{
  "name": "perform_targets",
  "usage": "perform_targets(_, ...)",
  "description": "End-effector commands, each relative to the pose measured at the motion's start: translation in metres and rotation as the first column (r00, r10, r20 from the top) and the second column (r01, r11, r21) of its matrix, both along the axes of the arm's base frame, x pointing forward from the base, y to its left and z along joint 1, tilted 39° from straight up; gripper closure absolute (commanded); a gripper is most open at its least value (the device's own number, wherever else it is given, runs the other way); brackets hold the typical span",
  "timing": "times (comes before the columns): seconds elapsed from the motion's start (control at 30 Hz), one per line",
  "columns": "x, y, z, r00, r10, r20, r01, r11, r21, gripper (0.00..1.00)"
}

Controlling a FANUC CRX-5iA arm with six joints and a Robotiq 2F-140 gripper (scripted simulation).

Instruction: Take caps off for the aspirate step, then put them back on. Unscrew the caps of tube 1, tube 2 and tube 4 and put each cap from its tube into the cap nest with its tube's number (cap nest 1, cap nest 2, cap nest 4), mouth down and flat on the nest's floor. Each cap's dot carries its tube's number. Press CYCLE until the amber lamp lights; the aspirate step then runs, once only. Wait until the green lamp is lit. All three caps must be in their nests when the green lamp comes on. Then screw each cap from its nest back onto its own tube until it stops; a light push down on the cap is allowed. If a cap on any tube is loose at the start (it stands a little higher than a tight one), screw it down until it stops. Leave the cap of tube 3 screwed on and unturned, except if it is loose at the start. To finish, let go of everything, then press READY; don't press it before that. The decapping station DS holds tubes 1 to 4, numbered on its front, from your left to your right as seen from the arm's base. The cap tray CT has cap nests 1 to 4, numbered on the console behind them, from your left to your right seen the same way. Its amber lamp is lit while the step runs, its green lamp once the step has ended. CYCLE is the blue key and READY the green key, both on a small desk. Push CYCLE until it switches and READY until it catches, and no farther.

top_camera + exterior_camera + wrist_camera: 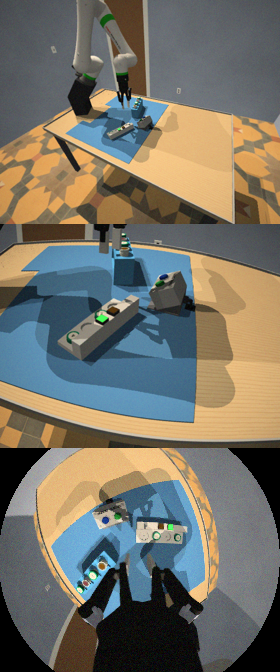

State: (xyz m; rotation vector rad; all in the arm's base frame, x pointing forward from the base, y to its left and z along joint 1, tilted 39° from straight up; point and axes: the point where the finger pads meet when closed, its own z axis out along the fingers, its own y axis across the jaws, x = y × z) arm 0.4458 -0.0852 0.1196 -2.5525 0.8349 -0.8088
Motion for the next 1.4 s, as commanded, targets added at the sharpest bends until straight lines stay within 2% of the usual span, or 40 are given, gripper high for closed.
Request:
perform_targets(0.0, 0.002, -0.027, -0.008, 0.997, 0.083, -0.012, -0.081, 0.993, 0.081, 0.71)
perform_targets(0.17, 0.003, -0.059, -0.017, 0.997, 0.083, -0.012, -0.081, 0.993, 0.081, 0.71)
perform_targets(0.23, 0.003, -0.059, -0.017, 0.997, 0.083, -0.012, -0.081, 0.993, 0.081, 0.71)
perform_targets(0.47, 0.005, -0.103, -0.03, 0.997, 0.083, -0.012, -0.081, 0.993, 0.081, 0.71)
perform_targets(0.8, 0.005, -0.103, -0.03, 0.997, 0.083, -0.012, -0.081, 0.993, 0.081, 0.71)
perform_targets(1.3, 0.049, -0.085, -0.088, 0.997, 0.083, -0.012, -0.081, 0.993, 0.081, 0.71)
perform_targets(1.37, 0.049, -0.085, -0.088, 0.997, 0.083, -0.012, -0.081, 0.993, 0.081, 0.71)
